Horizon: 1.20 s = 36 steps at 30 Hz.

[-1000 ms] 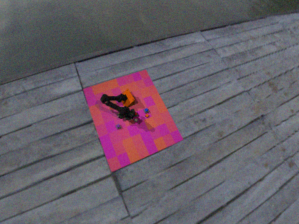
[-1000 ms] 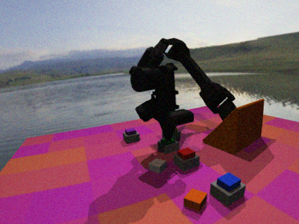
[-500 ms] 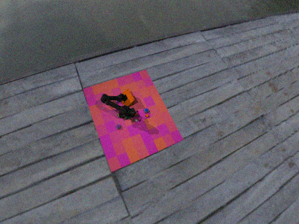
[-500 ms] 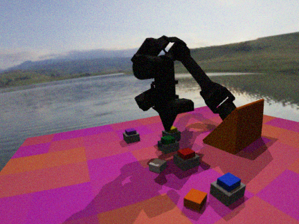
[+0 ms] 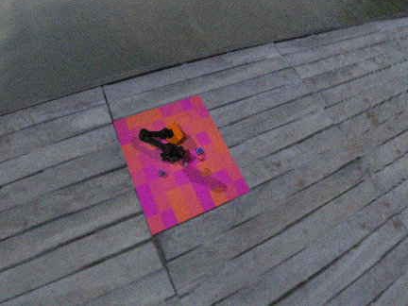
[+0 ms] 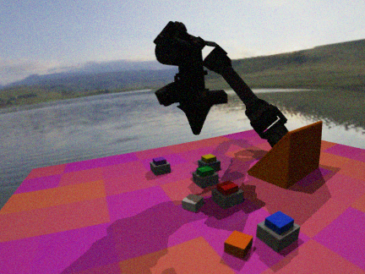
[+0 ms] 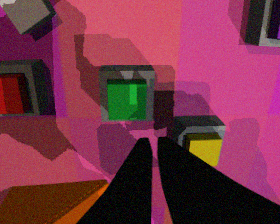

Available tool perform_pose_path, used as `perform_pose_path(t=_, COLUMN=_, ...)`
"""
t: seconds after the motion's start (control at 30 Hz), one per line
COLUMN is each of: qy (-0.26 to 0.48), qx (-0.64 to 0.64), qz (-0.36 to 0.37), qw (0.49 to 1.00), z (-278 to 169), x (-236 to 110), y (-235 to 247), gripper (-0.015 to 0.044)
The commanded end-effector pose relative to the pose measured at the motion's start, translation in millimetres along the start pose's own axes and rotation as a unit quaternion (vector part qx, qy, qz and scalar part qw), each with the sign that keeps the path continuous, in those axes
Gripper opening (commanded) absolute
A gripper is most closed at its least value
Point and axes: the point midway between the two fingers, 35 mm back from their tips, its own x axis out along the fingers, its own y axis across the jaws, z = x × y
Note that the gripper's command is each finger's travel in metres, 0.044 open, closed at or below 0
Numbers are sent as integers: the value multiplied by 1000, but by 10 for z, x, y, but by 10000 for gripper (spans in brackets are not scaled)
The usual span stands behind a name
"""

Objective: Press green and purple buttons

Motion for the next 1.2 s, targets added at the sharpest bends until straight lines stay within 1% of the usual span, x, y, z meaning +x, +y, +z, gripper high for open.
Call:
perform_pose_path(t=0.0, qy=-4, qx=7, qz=4, qw=1000, z=326, x=-49, y=-492, gripper=20)
perform_pose_path(t=0.13, qy=-5, qx=9, qz=-4, qw=1000, z=537, x=-41, y=-1119, gripper=20)
perform_pose_path(t=0.2, qy=-4, qx=10, qz=-8, qw=1000, z=565, x=-37, y=-1293, gripper=20)
perform_pose_path(t=0.47, qy=-4, qx=10, qz=-9, qw=1000, z=569, x=-17, y=-1305, gripper=20)
perform_pose_path(t=0.53, qy=-5, qx=11, qz=-8, qw=1000, z=583, x=142, y=-1305, gripper=20)
perform_pose_path(t=0.63, qy=-5, qx=11, qz=-9, qw=1000, z=579, x=494, y=-1318, gripper=20)
perform_pose_path(t=0.67, qy=-5, qx=11, qz=-10, qw=1000, z=574, x=553, y=-1322, gripper=20)
perform_pose_path(t=0.87, qy=-5, qx=11, qz=-10, qw=1000, z=573, x=583, y=-1323, gripper=20)
perform_pose_path(t=1.17, qy=-5, qx=11, qz=-10, qw=1000, z=579, x=727, y=-1325, gripper=20)
